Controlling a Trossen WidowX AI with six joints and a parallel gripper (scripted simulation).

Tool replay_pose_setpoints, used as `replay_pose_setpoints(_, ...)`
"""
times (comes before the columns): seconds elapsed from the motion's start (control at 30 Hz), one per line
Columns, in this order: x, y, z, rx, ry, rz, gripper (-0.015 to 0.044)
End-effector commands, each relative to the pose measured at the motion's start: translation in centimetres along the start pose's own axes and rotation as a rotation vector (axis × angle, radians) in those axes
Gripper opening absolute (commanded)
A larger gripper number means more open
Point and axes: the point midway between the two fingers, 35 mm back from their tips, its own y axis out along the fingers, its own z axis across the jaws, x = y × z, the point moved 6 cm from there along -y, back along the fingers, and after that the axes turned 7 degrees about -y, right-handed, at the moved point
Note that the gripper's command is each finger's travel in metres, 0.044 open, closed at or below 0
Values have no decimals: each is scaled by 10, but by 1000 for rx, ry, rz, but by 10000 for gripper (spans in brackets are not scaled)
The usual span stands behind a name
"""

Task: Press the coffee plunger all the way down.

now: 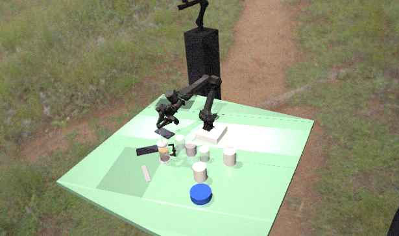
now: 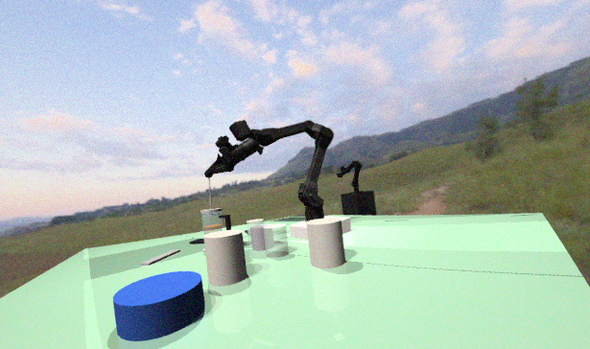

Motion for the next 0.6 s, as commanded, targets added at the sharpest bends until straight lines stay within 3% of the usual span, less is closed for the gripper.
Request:
replay_pose_setpoints(0.0,-6,5,1,-1,5,7,123)
replay_pose_setpoints(0.57,-28,23,3,-1,5,6,123)
